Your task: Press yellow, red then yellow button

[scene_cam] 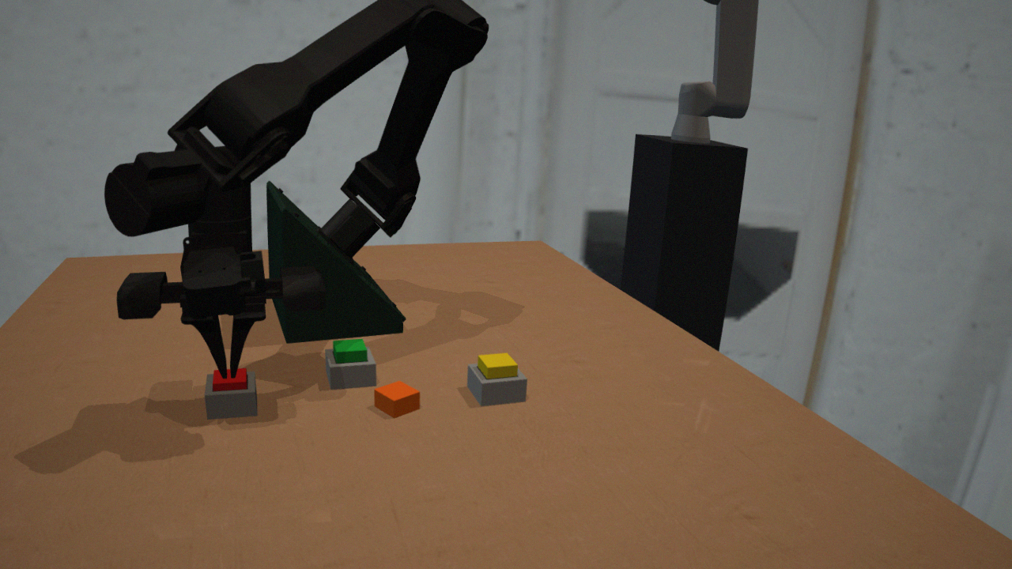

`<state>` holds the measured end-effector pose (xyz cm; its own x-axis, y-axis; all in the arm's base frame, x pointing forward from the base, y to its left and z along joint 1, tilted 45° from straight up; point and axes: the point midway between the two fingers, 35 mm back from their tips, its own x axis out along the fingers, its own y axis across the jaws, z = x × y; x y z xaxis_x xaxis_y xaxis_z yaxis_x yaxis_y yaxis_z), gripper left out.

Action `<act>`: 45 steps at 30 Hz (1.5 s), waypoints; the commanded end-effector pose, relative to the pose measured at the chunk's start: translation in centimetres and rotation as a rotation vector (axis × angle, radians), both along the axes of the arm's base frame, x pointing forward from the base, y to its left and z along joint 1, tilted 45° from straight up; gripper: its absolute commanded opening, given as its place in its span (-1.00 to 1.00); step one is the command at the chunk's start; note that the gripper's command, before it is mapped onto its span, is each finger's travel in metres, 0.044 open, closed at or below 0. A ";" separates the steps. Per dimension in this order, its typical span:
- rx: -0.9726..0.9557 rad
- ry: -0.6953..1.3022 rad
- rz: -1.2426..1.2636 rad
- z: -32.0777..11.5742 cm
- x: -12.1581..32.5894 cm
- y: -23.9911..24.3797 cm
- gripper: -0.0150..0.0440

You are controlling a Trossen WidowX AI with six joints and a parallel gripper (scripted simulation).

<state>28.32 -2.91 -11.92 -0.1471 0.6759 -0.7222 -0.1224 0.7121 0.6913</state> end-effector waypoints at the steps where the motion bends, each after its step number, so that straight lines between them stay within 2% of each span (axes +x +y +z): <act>1: 0.005 0.011 -0.002 -0.2 -0.2 0.2 -0.42; 15: 0.004 0.011 -0.002 2.4 0.4 -2.3 -0.42; 20: 0.002 0.012 -0.002 6.5 1.2 -6.2 -0.42; 26: 0.000 0.012 -0.002 6.9 1.4 -6.2 -0.42; 35: -0.023 0.008 -0.013 16.7 3.6 3.6 -0.42; 42: 0.005 0.013 -0.005 23.9 1.3 11.5 -0.42; 45: 0.015 0.016 -0.002 25.2 0.4 12.9 -0.42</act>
